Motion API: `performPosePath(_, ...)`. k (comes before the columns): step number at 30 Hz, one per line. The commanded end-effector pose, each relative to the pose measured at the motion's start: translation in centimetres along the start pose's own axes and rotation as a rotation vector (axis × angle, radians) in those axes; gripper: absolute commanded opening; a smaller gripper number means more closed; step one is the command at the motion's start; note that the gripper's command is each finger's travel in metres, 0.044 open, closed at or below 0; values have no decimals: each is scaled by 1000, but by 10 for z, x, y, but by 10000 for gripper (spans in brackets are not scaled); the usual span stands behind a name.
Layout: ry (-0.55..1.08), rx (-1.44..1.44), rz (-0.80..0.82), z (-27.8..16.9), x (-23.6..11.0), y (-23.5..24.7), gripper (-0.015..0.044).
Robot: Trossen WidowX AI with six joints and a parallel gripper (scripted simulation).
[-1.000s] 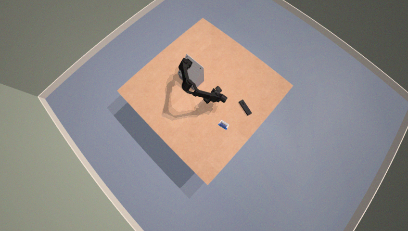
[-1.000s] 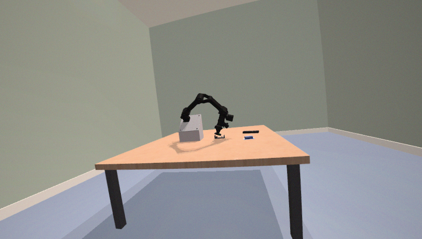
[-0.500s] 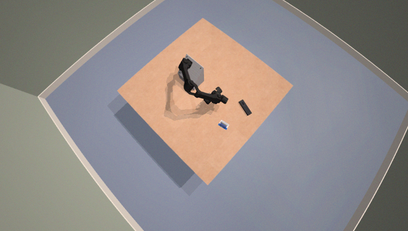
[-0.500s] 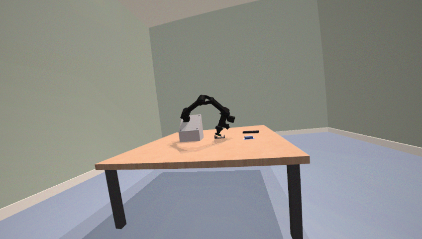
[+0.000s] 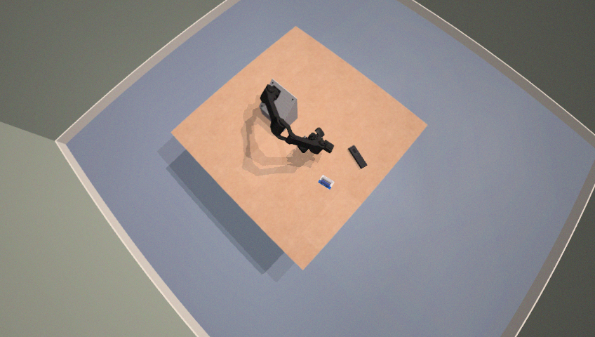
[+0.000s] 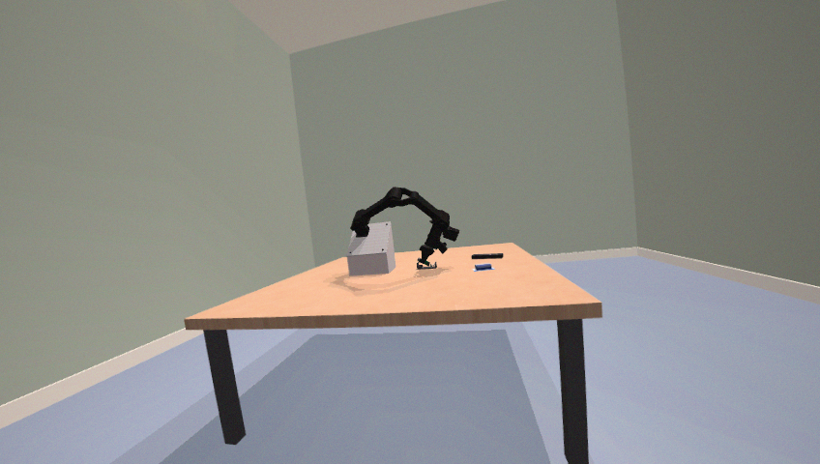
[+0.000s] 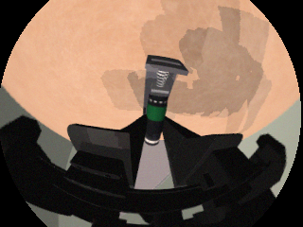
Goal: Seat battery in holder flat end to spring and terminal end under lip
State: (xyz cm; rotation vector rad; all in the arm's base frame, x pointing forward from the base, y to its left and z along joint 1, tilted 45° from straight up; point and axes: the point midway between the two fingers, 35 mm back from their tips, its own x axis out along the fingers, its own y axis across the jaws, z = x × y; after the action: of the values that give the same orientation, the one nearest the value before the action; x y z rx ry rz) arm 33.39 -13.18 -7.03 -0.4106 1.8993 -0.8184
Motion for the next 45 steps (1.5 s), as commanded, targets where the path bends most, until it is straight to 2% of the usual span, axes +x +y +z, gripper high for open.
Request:
performPosePath(1, 21, 5, 3, 1, 1, 0, 65)
performPosePath(45, 27, 5, 4, 21, -7, -1, 65)
